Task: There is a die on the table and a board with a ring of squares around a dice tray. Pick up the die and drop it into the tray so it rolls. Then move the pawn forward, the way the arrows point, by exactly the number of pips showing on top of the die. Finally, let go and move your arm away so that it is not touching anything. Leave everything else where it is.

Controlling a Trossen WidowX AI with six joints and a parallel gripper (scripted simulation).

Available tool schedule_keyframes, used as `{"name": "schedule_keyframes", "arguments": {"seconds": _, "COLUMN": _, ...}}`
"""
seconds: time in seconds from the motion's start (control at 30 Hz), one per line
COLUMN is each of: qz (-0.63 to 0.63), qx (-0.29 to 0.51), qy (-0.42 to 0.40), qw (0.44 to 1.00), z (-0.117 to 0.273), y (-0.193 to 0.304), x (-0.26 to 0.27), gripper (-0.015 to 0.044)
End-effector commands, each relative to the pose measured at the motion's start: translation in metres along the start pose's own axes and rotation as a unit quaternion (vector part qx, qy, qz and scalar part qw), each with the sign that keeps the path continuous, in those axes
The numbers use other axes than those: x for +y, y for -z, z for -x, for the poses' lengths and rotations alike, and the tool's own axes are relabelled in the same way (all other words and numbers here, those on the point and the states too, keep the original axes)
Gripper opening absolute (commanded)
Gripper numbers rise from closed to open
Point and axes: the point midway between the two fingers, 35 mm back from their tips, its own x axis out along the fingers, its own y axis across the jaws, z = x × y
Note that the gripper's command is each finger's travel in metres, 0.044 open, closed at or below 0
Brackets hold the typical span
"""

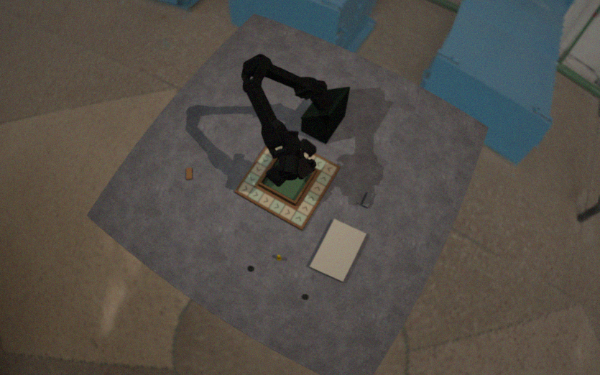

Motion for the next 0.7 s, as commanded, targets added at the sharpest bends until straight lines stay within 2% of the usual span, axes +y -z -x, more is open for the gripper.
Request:
{"name": "schedule_keyframes", "arguments": {"seconds": 0.0, "qz": 0.049, "qx": 0.003, "qy": 0.003, "qw": 0.999, "z": -0.001, "y": 0.01, "x": 0.0, "gripper": 0.0}}
{"name": "schedule_keyframes", "arguments": {"seconds": 0.17, "qz": 0.107, "qx": 0.006, "qy": 0.002, "qw": 0.994, "z": -0.004, "y": 0.02, "x": 0.001, "gripper": 0.0}}
{"name": "schedule_keyframes", "arguments": {"seconds": 0.33, "qz": 0.11, "qx": -0.003, "qy": -0.004, "qw": 0.994, "z": -0.005, "y": 0.02, "x": 0.002, "gripper": 0.0}}
{"name": "schedule_keyframes", "arguments": {"seconds": 0.67, "qz": 0.114, "qx": -0.153, "qy": -0.067, "qw": 0.979, "z": -0.017, "y": 0.017, "x": 0.012, "gripper": 0.0}}
